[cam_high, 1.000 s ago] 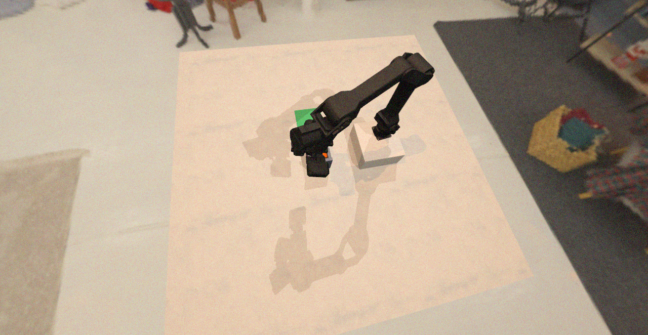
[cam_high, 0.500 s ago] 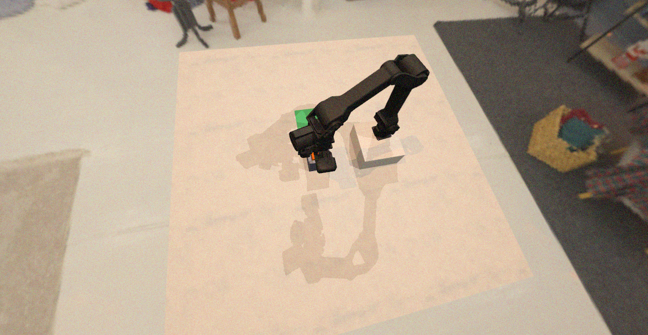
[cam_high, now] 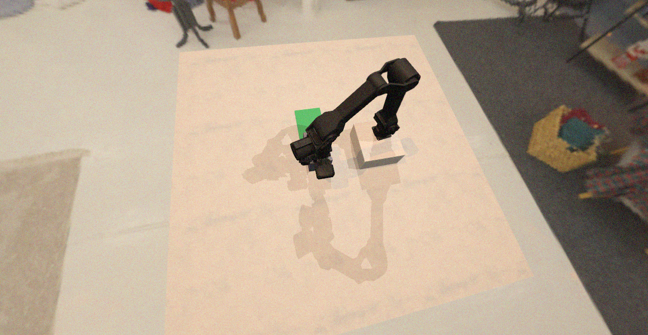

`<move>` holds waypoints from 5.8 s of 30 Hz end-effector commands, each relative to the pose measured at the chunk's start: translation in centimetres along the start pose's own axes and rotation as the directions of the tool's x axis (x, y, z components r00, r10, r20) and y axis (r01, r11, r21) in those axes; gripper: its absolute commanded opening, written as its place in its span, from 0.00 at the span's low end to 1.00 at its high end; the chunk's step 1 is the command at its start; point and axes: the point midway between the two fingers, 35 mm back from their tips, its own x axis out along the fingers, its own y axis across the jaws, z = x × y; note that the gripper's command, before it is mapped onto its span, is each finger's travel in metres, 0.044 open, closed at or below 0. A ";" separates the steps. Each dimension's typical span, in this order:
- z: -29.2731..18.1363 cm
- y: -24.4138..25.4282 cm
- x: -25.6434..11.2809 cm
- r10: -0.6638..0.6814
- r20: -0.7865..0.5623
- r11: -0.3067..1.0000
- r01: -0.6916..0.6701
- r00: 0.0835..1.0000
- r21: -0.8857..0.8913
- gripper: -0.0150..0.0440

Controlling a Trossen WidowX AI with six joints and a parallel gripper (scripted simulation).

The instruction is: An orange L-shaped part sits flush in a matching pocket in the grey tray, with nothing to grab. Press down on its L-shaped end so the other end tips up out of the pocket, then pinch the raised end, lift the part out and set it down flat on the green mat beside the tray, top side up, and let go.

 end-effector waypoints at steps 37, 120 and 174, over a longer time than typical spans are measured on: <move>-0.2 0.0 4.0 0.002 -0.009 1.000 -0.002 1.000 -0.003 0.56; 0.6 -2.9 -6.8 0.000 -0.012 0.821 -0.007 1.000 -0.571 0.73; 1.1 -7.7 -1.8 -0.006 -0.008 -0.003 -0.008 1.000 -1.000 0.73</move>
